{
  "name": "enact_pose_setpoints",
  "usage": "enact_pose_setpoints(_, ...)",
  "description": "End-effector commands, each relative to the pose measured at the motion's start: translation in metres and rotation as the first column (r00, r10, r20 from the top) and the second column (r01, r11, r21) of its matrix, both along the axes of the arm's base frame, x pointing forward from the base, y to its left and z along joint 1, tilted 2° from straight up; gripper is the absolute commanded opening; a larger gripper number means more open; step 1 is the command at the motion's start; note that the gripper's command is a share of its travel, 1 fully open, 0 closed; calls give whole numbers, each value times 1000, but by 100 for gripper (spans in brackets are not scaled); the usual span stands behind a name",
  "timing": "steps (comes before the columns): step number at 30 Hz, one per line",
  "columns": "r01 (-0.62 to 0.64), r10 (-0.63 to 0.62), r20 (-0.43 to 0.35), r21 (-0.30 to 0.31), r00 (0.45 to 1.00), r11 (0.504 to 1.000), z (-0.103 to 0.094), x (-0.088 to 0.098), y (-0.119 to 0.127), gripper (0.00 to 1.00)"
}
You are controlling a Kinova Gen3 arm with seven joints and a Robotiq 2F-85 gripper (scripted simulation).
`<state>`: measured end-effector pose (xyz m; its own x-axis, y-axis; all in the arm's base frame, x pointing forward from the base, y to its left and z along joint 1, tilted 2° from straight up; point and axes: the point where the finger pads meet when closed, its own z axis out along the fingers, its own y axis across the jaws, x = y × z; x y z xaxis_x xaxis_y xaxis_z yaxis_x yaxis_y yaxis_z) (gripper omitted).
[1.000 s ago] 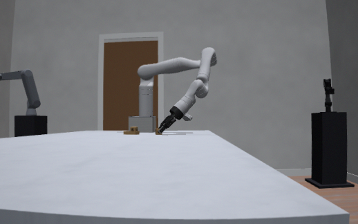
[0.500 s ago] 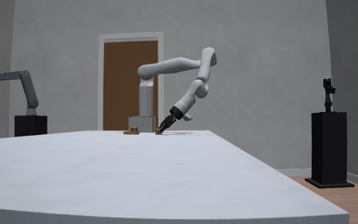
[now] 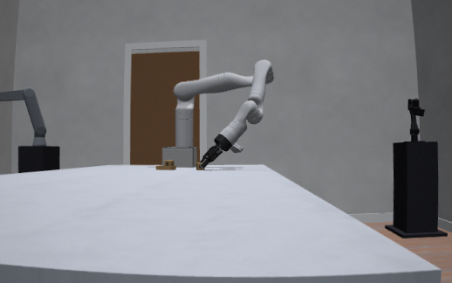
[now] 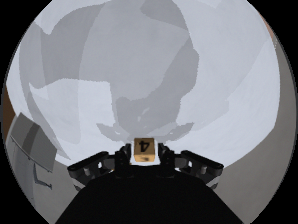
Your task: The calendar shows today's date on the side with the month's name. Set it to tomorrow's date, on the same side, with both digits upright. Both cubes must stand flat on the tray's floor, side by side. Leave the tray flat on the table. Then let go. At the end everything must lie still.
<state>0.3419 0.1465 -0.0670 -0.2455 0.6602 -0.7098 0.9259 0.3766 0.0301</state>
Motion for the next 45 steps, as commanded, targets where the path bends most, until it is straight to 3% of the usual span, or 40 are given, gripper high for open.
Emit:
enact_pose_setpoints(1, 0, 0, 1, 1, 1000, 1000, 0, 0, 0, 26)
enact_pose_setpoints(37, 0, 0, 1, 1, 1000, 1000, 1, 0, 0, 26)
enact_pose_setpoints(45, 0, 0, 1, 1, 1000, 1000, 18, 0, 0, 26)
